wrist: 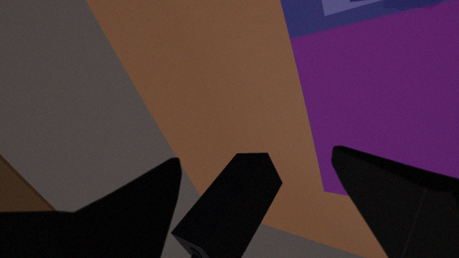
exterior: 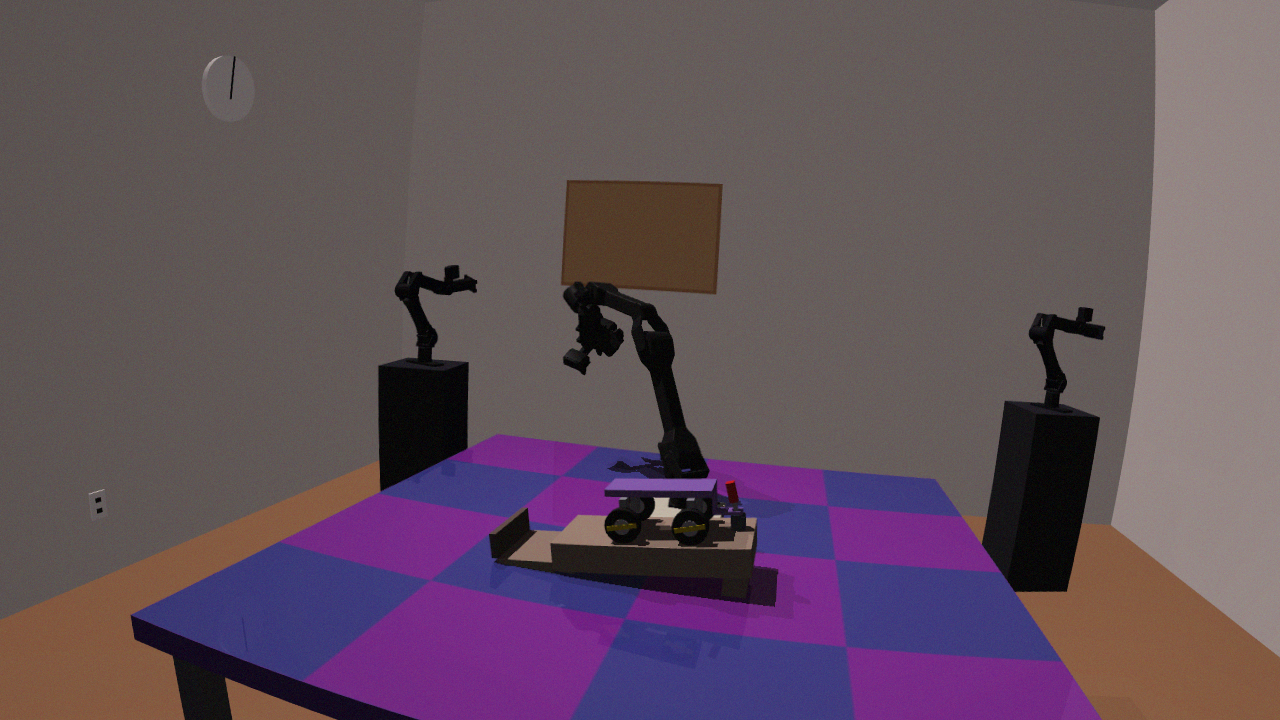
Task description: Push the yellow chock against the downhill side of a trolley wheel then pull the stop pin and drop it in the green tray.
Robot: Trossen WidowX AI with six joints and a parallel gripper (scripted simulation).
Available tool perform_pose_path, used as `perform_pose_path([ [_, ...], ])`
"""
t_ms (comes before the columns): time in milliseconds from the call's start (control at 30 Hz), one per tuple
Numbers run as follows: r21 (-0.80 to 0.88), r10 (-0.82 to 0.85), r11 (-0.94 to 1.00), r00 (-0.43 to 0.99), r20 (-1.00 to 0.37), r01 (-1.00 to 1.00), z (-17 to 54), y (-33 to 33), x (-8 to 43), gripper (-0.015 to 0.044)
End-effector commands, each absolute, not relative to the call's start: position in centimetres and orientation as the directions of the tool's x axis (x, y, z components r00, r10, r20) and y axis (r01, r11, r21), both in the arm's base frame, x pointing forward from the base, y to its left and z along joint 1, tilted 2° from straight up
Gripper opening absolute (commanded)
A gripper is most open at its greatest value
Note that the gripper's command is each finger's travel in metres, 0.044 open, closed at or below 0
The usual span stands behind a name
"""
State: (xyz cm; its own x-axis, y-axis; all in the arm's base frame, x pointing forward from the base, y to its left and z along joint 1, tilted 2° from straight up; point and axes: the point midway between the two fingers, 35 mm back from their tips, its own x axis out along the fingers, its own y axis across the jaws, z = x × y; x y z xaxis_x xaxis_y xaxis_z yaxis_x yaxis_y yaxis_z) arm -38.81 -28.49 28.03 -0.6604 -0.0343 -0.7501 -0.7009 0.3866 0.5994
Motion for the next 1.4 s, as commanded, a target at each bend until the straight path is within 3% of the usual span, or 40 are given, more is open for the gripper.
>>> perform_pose_path([
  [0, 0.599, -0.036, 0.384, -0.66, -0.75, -0.702, 28.0, -28.6, -38.7, 0.0374],
  [233, 0.598, -0.123, 0.236, -0.634, -0.764, -0.766, 28.1, -32.2, -34.8, 0.019],
  [567, 0.621, -0.257, -0.293, -0.566, -0.784, -0.727, 27.8, -37.8, -26.4, 0.019],
  [900, 0.553, -0.383, -0.76, -0.454, -0.805, -0.34, 27.3, -41.6, -15.8, 0.019],
  [1133, 0.464, -0.435, -0.886, -0.368, -0.822, 0.012, 26.9, -42.3, -9.2, 0.019],
  [1367, 0.359, -0.466, -0.862, -0.281, -0.839, 0.356, 26.5, -42.0, -3.3, 0.019],
])
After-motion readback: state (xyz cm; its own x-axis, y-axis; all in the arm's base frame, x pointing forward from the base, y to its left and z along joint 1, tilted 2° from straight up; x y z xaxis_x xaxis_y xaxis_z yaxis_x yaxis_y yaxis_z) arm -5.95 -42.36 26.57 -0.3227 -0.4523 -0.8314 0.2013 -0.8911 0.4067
